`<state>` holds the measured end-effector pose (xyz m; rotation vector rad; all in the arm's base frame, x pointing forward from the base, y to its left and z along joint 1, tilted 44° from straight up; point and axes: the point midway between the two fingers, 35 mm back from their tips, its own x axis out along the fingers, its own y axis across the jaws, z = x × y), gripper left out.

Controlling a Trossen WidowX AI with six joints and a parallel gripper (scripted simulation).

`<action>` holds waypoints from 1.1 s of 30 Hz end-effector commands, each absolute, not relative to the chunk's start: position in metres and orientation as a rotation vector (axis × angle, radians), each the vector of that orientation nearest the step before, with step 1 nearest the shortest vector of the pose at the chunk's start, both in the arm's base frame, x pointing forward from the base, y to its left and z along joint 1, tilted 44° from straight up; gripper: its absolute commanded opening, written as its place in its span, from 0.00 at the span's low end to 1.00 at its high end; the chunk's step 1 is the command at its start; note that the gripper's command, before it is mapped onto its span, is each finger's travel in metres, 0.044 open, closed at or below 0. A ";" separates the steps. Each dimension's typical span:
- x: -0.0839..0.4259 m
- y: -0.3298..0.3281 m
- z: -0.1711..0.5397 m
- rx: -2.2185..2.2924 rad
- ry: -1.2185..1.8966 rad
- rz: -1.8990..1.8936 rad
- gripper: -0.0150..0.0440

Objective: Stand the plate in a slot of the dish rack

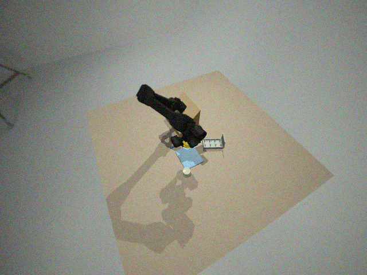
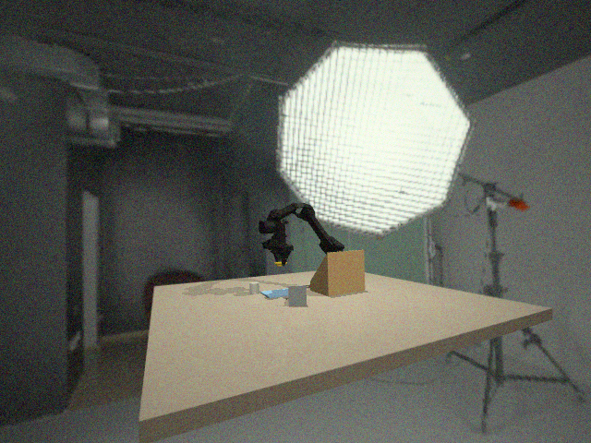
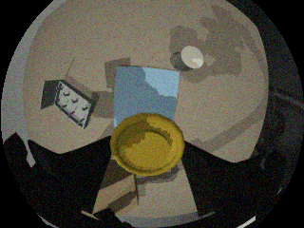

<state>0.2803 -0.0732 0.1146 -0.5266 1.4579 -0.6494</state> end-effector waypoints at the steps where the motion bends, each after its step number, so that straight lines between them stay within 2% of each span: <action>1: 0.281 -0.057 0.130 -0.526 1.451 -0.653 0.25; 10: 0.280 -0.039 0.146 -0.530 1.446 -0.664 0.25; 24: 0.255 0.035 0.073 -0.191 1.258 -0.942 0.25; 33: 0.252 0.037 0.068 -0.175 1.256 -0.950 0.25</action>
